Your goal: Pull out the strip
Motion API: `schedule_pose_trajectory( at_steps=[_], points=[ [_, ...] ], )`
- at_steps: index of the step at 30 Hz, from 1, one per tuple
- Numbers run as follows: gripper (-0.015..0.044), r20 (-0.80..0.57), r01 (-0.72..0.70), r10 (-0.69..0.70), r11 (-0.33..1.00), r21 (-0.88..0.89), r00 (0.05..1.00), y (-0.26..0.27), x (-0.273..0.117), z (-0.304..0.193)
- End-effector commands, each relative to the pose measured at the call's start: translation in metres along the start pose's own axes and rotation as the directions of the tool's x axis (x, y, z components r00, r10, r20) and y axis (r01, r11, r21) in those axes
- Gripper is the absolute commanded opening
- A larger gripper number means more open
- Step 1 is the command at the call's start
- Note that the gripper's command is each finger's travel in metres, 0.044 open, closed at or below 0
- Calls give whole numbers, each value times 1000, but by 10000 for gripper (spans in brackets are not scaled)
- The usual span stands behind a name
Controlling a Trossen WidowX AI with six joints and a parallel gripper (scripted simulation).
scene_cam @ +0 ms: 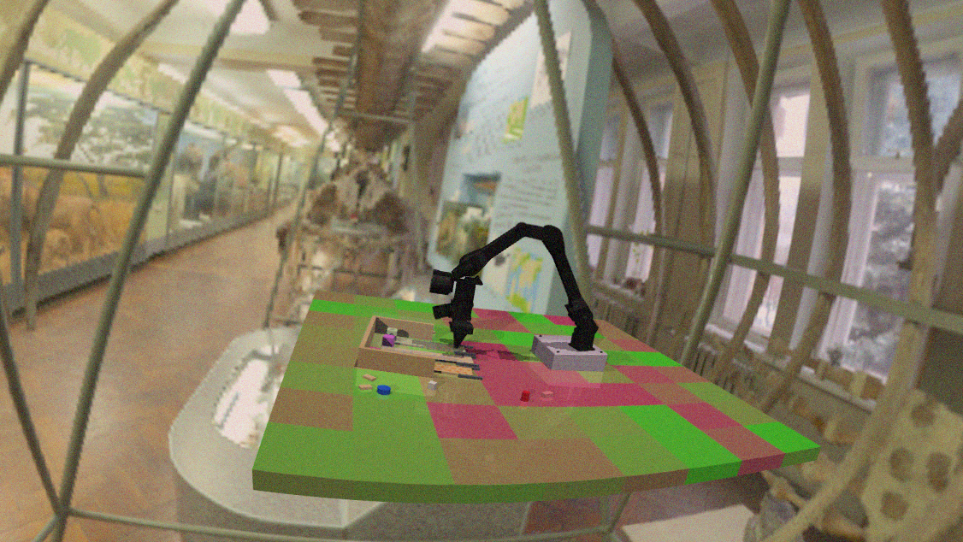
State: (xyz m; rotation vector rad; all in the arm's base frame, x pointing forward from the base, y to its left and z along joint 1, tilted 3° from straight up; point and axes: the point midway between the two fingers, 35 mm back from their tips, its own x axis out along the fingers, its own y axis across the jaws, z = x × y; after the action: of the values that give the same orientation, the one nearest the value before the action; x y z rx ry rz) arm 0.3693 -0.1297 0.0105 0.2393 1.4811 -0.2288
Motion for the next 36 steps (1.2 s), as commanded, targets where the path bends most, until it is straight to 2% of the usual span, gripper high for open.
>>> schedule_pose_trajectory(
  at_steps=[1, 22, 36],
  points=[
    [0, 0, -3, 3, 1000, 1, 1000, 1, 1, 0],
    [0, 0, -3, 3, 1000, 1, 1000, 1, 3, 0],
    [0, -2, -3, 3, 1000, 1, 1000, 0, 4, -21]
  ],
)
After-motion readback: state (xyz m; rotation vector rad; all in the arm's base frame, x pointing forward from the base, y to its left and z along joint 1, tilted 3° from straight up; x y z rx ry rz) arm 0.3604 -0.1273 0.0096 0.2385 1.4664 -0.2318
